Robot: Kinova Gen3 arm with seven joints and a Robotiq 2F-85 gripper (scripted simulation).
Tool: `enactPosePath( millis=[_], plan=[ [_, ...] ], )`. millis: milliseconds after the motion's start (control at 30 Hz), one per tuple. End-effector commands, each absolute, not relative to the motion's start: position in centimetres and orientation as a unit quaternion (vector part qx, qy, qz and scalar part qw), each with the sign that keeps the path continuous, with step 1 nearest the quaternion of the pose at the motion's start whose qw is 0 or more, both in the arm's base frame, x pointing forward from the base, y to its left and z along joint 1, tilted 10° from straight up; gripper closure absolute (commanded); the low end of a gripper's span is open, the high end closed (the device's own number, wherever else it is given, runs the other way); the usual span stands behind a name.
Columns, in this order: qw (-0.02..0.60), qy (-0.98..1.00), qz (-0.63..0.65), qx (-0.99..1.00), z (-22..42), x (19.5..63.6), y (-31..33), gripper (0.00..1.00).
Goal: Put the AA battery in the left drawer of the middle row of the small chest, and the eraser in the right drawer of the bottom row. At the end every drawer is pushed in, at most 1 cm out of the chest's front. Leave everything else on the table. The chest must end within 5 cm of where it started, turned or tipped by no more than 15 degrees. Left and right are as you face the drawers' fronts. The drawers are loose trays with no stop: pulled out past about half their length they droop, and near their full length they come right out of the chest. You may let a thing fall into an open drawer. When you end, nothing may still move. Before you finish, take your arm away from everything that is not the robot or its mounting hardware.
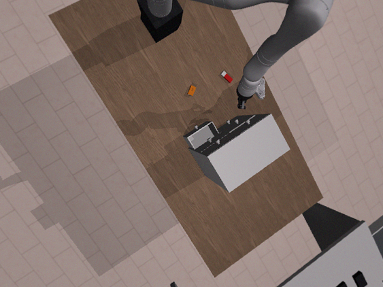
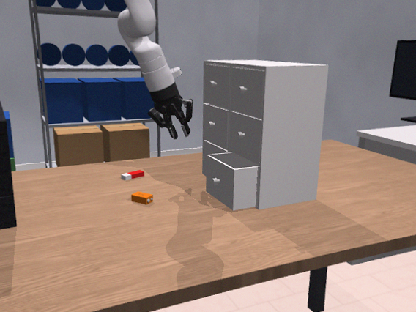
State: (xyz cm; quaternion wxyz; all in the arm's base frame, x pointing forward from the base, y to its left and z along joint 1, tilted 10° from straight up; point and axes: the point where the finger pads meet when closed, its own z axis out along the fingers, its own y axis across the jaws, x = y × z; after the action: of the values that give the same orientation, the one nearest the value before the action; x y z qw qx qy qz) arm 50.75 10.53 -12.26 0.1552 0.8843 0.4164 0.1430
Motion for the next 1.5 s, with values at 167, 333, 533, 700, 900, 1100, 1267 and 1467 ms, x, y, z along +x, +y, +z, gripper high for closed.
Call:
enactPosePath(
  millis=[167, 333, 533, 700, 900, 1100, 1267, 1467],
  plan=[
    [0.146, 0.364, 0.117, 0.912, -13.8, 48.7, 11.3, 0.67],
    [0.140, 0.334, 0.102, 0.927, -14.5, 47.5, 11.6, 0.67],
    [0.132, 0.299, 0.083, 0.941, -15.3, 46.0, 12.1, 0.67],
    [0.124, 0.268, 0.065, 0.953, -15.9, 44.6, 12.6, 0.67],
    [0.117, 0.241, 0.048, 0.962, -16.4, 43.2, 13.1, 0.67],
    [0.110, 0.217, 0.033, 0.969, -16.9, 42.1, 13.7, 0.67],
    [0.105, 0.198, 0.020, 0.974, -17.2, 41.0, 14.2, 0.67],
    [0.100, 0.182, 0.010, 0.978, -17.4, 40.2, 14.6, 0.67]
  ],
)
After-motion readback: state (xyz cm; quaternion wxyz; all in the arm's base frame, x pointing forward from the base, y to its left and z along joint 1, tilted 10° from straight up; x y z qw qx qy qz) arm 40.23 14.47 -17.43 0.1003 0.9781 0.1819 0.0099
